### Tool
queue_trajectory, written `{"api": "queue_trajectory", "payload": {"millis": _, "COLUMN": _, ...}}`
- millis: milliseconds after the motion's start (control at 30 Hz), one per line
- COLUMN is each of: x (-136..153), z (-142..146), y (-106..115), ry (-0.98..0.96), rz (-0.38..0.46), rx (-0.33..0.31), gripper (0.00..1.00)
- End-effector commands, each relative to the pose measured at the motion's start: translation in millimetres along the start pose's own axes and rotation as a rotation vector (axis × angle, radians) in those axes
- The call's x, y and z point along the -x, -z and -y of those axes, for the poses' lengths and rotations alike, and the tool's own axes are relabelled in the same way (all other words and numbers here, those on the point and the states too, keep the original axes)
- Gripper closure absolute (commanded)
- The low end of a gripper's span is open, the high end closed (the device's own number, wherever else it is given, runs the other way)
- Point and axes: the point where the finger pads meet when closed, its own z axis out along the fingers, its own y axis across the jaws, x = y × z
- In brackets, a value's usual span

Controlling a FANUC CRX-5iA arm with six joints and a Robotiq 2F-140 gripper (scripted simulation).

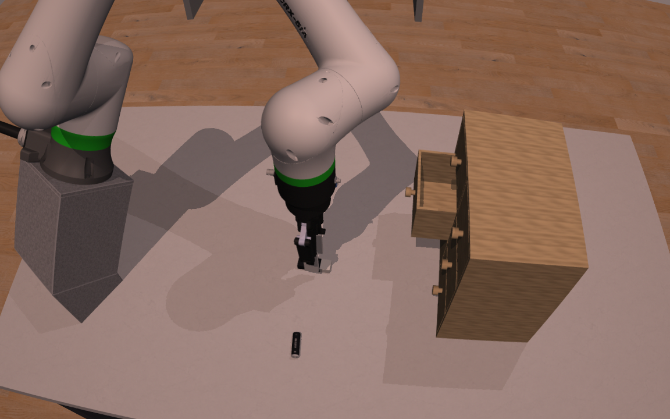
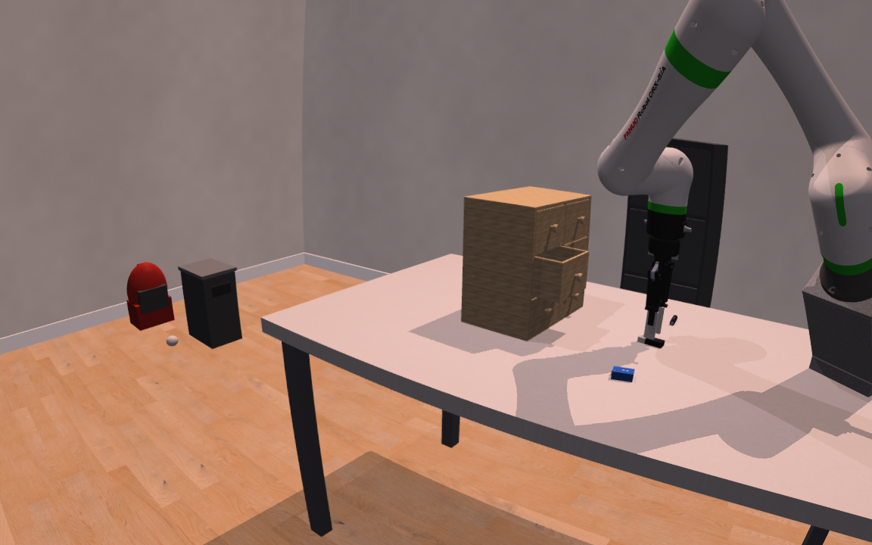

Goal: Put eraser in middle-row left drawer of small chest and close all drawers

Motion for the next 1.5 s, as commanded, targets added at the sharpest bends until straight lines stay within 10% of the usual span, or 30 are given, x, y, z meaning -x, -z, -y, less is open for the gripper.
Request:
{"api": "queue_trajectory", "payload": {"millis": 0, "x": 0, "z": 0, "y": 0, "ry": 0.000, "rz": 0.000, "rx": 0.000, "gripper": 0.77}}
{"api": "queue_trajectory", "payload": {"millis": 1467, "x": 0, "z": 0, "y": -20, "ry": 0.000, "rz": 0.000, "rx": 0.000, "gripper": 0.77}}
